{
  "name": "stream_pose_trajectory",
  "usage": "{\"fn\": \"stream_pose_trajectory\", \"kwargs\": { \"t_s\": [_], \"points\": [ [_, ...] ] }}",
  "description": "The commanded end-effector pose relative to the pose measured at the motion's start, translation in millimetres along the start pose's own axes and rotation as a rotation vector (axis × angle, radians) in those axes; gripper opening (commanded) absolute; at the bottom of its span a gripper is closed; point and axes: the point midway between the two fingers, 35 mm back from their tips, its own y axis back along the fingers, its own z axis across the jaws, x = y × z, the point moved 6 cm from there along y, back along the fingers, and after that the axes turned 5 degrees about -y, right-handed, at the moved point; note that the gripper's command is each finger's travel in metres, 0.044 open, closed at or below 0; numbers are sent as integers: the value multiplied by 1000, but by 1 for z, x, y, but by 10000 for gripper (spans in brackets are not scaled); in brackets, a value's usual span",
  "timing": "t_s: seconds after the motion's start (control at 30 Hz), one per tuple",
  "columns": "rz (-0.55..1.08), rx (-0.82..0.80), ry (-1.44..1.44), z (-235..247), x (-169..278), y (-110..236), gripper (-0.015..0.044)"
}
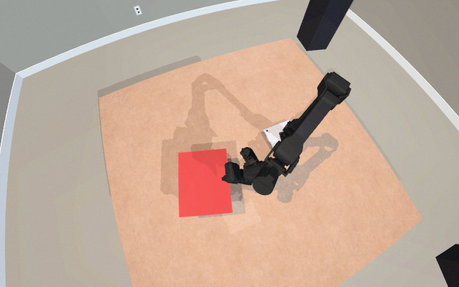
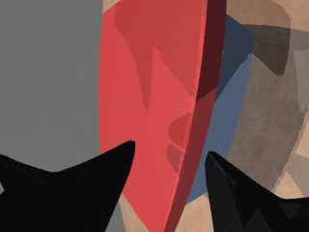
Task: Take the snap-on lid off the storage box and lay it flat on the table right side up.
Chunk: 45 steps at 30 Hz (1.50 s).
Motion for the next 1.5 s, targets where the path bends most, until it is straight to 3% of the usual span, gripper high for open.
{"fn": "stream_pose_trajectory", "kwargs": {
  "t_s": [0.0,0.23,0.77,0.93,1.47],
  "points": [
    [-1,7,8,-3,-1,-7,235],
    [-1,6,8,-3,-2,-15,235],
    [-1,6,8,-3,-2,-15,128],
    [-1,6,8,-3,-2,-15,0],
    [-2,8,6,-1,-3,-13,0]
  ]
}}
